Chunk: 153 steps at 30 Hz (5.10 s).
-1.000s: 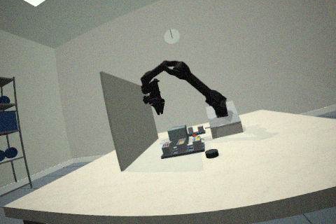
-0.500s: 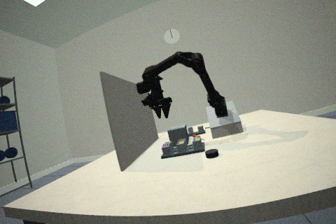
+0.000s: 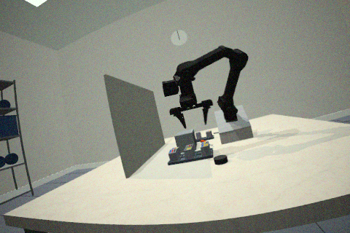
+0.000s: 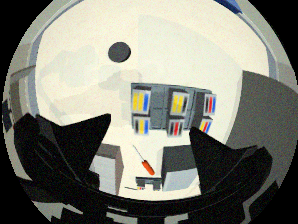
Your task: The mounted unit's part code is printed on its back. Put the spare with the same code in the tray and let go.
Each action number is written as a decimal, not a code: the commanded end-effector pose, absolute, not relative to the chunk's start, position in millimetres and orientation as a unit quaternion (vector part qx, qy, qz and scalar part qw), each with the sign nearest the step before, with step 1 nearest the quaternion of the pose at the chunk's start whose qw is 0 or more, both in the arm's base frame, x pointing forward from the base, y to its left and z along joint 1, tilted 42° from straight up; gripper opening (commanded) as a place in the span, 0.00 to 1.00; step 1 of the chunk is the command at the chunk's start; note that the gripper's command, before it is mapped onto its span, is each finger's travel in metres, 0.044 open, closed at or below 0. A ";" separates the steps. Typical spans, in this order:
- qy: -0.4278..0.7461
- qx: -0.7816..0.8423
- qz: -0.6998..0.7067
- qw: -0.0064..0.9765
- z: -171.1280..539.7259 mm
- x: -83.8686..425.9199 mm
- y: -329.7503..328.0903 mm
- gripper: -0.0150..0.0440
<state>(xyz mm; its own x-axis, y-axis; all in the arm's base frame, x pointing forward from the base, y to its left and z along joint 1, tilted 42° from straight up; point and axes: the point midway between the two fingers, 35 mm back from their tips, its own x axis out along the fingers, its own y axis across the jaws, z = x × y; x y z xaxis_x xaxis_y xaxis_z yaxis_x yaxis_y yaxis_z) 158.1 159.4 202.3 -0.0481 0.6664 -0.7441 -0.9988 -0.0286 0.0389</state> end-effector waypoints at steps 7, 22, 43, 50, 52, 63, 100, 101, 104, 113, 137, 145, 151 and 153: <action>0.279 -0.292 0.672 0.621 190.6 145.1 166.6 0.87; 0.278 -0.291 0.673 0.621 167.3 136.7 185.8 0.76; 0.278 -0.293 0.672 0.620 142.7 138.1 207.1 0.76; 0.278 -0.293 0.673 0.620 134.2 137.2 214.6 0.76; 0.278 -0.292 0.673 0.620 131.8 136.9 216.7 0.76; 0.278 -0.291 0.673 0.621 118.8 133.7 228.1 0.76; 0.274 -0.289 0.676 0.621 109.2 129.6 237.8 0.39; 0.274 -0.289 0.676 0.621 109.2 129.6 237.8 0.35; 0.274 -0.289 0.676 0.621 109.2 129.6 237.8 0.25; 0.274 -0.289 0.675 0.621 111.6 130.5 235.6 0.25; 0.281 -0.292 0.671 0.621 165.4 136.6 183.2 0.25; 0.283 -0.296 0.671 0.619 192.1 145.7 162.2 0.25; 0.281 -0.294 0.671 0.619 213.7 149.2 146.1 0.25; 0.280 -0.293 0.672 0.620 220.4 149.7 141.3 0.25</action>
